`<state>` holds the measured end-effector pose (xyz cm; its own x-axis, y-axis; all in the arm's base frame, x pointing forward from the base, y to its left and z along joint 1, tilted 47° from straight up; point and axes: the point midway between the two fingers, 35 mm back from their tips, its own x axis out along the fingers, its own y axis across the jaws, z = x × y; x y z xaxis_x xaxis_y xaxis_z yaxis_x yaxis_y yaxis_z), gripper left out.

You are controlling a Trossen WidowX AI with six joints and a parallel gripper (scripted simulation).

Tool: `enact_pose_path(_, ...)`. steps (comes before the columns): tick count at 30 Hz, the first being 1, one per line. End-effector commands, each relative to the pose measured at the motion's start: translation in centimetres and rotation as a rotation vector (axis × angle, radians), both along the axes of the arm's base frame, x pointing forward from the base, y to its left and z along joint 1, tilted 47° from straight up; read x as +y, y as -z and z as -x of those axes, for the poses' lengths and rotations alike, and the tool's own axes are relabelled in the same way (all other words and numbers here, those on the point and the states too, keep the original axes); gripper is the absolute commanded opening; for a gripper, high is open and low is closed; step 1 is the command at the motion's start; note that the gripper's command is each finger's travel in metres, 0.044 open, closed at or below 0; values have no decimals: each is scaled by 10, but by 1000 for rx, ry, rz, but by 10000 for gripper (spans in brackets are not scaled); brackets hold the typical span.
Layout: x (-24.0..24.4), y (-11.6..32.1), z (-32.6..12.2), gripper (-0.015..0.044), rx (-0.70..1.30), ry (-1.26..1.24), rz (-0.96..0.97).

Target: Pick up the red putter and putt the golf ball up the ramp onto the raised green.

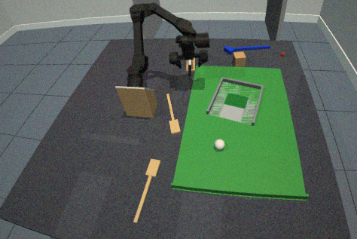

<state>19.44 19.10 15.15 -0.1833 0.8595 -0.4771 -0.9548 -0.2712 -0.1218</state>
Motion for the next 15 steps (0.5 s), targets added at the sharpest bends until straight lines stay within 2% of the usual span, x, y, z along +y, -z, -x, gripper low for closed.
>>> enact_pose_path(1, 6, 6, 3, 440, 6, 0, -2)
enact_pose_path(15, 25, 24, 6, 440, 6, 0, -3)
